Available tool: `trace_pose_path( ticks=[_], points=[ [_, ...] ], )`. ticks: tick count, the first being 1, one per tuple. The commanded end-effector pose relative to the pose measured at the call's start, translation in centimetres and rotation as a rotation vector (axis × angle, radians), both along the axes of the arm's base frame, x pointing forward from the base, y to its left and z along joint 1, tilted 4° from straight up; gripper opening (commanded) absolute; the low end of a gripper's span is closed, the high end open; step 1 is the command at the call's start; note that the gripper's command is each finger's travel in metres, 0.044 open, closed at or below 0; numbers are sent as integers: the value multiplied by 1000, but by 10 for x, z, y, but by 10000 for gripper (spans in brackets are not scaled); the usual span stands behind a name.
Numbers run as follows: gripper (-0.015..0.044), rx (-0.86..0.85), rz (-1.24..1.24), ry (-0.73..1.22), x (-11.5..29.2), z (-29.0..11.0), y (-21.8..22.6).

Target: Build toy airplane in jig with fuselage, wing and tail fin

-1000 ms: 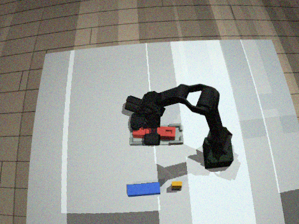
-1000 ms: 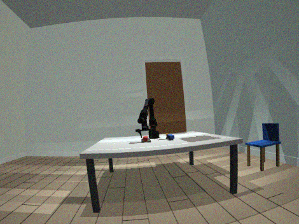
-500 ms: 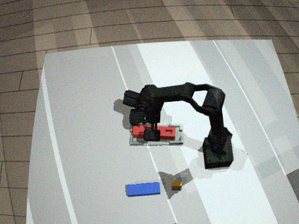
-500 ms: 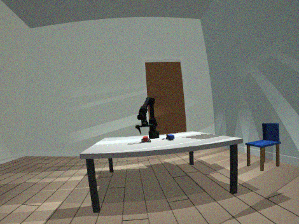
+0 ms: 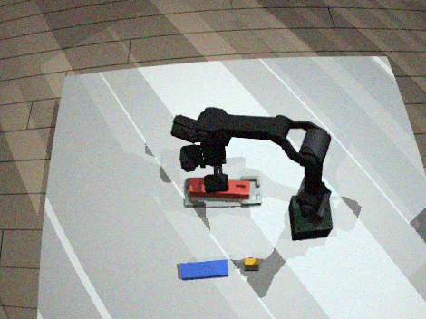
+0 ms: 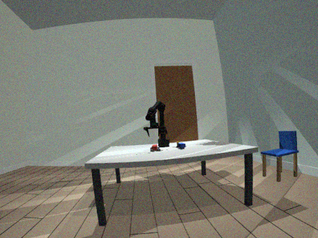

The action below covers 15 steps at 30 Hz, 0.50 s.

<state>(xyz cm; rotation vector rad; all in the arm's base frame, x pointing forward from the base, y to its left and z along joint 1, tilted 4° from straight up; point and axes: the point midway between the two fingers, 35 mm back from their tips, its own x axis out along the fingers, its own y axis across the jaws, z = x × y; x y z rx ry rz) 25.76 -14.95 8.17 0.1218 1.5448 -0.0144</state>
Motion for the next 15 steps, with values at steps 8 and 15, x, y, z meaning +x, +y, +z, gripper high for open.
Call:
trace_pose_path(
  ticks=[8,15],
  points=[
    [440,-8,30,-7,47,5,69],
    [440,2,31,-10,76,9,178]
  ],
)
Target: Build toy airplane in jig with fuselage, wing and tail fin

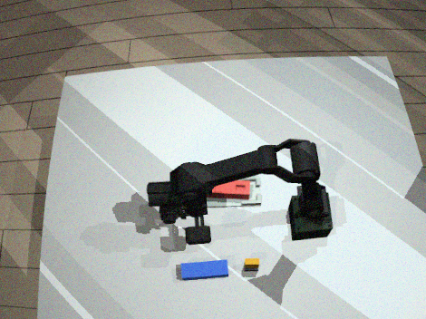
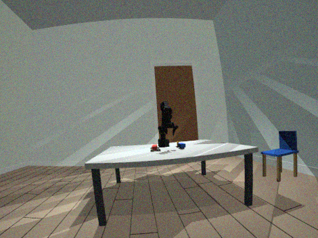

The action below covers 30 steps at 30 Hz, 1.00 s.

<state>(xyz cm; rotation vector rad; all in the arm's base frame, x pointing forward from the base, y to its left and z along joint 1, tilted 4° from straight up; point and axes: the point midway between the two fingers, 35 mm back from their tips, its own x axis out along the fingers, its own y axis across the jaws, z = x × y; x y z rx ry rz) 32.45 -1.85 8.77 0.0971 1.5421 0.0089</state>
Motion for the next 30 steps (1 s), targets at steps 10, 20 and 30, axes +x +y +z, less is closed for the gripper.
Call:
trace_pose_path(
  ticks=[10,20,30],
  points=[
    [440,15,1,-5,6,5,123],
    [440,15,1,-5,8,-38,126],
    [440,15,1,-5,8,-55,128]
  ],
)
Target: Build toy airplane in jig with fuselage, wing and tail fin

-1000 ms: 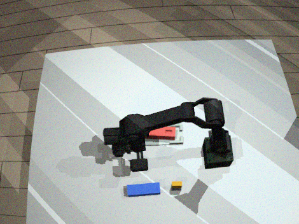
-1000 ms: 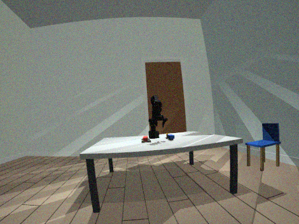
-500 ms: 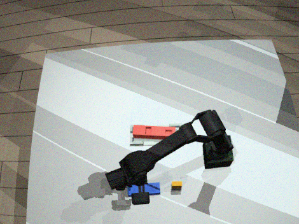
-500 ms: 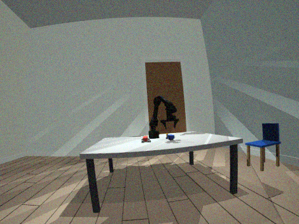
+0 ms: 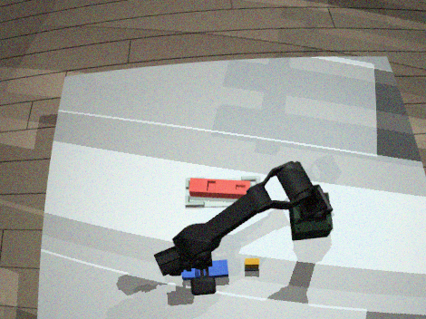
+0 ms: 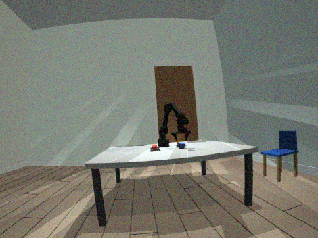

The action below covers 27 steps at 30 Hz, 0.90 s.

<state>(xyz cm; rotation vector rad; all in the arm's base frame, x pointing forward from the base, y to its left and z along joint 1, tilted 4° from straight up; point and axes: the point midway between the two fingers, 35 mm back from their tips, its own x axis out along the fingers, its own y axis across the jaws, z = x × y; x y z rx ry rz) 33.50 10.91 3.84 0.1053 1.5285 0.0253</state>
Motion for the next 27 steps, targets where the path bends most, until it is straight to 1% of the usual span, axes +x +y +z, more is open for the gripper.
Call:
trace_pose_path(
  ticks=[1,26,27],
  points=[
    [440,0,-4,9,-2,-7,0],
    [440,0,-4,10,-1,-45,3],
    [414,0,-4,10,-1,-45,3]
  ],
)
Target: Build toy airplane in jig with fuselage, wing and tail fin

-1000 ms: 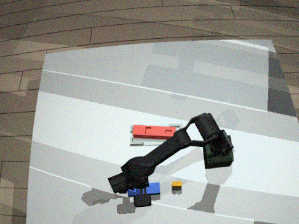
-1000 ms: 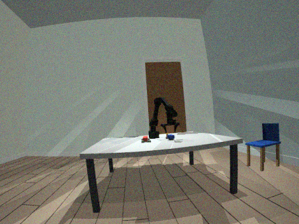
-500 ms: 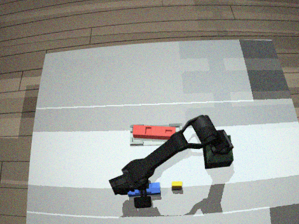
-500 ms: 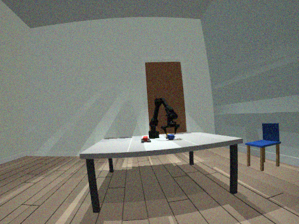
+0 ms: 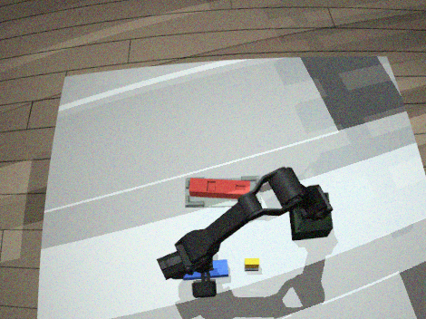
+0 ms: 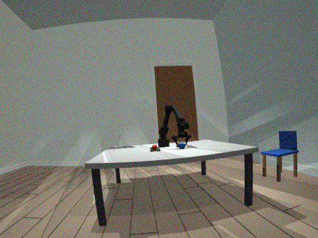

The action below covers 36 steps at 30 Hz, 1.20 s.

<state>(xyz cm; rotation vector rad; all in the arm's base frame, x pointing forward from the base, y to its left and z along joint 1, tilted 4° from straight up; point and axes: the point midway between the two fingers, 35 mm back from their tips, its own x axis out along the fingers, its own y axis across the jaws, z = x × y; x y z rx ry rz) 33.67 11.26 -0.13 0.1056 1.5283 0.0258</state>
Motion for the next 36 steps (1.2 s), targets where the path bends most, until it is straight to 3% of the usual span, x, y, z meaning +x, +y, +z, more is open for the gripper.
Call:
trace_pose_path(
  ticks=[1,9,15,20,36],
  points=[
    [387,0,-4,10,-3,-5,0],
    [177,0,-4,10,-3,-5,0],
    [138,0,-4,10,-3,-5,0],
    [6,0,-4,10,-2,2,0],
    [0,0,-4,9,2,51,-3]
  ],
)
